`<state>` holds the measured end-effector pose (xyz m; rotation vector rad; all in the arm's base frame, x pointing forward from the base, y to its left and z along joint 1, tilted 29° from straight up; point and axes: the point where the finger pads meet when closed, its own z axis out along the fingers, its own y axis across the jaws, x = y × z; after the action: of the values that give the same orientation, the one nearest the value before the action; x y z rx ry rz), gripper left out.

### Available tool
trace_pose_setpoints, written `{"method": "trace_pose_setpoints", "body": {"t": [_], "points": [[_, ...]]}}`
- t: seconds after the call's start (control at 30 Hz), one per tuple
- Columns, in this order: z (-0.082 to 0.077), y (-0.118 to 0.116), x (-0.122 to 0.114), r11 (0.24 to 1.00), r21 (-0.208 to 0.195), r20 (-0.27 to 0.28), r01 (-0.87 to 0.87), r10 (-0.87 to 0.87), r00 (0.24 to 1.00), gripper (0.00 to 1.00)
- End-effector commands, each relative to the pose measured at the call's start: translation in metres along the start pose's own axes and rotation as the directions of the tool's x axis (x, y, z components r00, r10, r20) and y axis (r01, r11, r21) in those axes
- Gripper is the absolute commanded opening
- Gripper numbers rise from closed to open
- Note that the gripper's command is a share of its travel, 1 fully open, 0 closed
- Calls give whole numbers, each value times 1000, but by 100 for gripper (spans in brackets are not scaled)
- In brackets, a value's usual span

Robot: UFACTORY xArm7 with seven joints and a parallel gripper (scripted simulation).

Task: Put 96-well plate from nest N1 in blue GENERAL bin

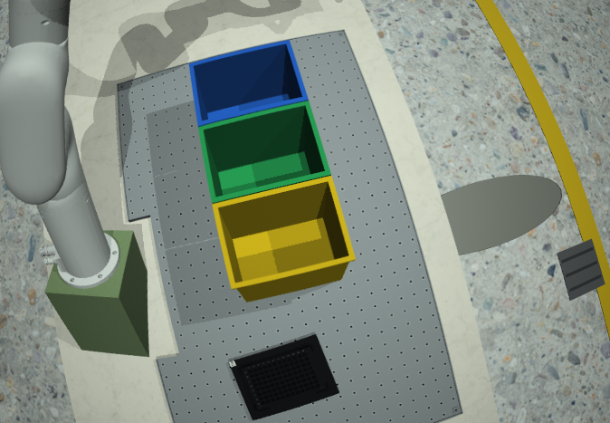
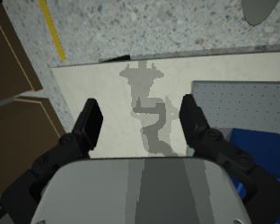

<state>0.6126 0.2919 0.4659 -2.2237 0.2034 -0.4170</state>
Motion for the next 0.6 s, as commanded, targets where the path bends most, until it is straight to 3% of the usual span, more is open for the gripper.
{"method": "trace_pose_setpoints", "body": {"t": [0.0,0.53,0.57], "points": [[-2,-1,2,1000,2,-5,2,-2,1000,100],[-2,-1,2,1000,2,-5,2,-2,1000,100],[-1,-4,-2,1000,10,15,26,-27,1000,100]]}}
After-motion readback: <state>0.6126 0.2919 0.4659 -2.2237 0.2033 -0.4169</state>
